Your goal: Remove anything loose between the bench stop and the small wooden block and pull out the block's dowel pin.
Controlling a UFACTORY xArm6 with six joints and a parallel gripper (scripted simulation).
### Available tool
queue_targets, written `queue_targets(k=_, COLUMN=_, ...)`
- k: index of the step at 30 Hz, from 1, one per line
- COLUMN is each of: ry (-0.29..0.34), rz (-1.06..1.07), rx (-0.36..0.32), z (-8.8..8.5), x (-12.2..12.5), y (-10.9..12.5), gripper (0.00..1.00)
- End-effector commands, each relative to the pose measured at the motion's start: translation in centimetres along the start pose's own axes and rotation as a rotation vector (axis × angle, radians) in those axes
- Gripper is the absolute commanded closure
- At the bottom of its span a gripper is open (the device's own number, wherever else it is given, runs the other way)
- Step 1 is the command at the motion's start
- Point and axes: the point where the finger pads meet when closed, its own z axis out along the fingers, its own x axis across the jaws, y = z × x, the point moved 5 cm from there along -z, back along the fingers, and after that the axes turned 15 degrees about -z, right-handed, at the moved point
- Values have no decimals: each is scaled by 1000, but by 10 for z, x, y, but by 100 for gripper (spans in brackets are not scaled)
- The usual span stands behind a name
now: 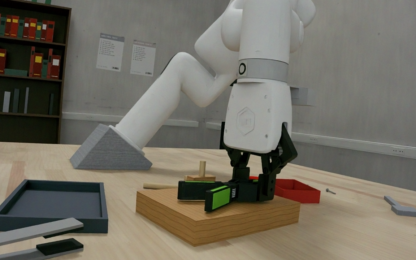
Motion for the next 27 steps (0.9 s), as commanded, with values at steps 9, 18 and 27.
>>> queue_targets(k=9, ry=3, rz=-1, rx=-2, z=0, x=1, y=0, gripper=100)
queue_targets(k=18, ry=3, rz=-1, rx=-2, z=0, x=1, y=0, gripper=100)
queue_targets(k=27, ry=3, rz=-1, rx=-2, z=0, x=1, y=0, gripper=45)
